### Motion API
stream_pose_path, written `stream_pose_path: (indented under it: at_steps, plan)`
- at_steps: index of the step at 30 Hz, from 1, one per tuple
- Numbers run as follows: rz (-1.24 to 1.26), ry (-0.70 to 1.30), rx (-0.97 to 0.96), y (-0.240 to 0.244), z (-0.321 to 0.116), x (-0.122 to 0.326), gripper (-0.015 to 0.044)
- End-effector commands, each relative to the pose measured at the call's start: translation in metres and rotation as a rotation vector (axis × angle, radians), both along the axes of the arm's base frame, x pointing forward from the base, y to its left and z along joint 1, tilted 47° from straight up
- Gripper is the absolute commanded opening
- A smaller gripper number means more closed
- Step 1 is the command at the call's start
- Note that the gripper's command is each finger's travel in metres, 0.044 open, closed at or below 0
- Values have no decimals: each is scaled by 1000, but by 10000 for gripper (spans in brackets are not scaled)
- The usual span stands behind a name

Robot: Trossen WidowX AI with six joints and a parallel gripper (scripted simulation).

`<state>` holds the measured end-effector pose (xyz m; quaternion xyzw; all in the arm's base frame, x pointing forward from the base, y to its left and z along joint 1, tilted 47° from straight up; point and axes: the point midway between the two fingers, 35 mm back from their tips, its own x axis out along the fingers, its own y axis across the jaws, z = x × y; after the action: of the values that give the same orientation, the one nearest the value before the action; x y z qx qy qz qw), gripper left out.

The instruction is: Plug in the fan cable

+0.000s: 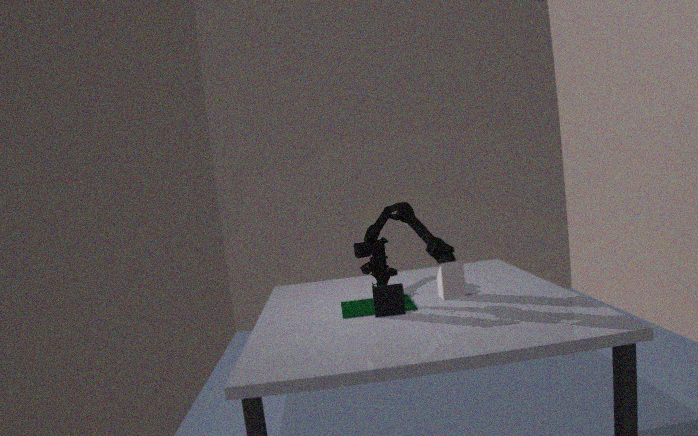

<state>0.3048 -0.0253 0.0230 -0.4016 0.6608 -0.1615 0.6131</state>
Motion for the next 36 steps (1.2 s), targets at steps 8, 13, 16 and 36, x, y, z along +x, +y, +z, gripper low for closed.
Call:
stream_pose_path:
  at_steps: [8, 13, 16, 36]
  plan:
    - [43, 39, -1, -1, 4, -6, 0]
    - [43, 39, -1, -1, 4, -6, 0]
    - [43, 39, -1, -1, 4, -6, 0]
    - [41, 37, -2, -18, -10, -7, 0]
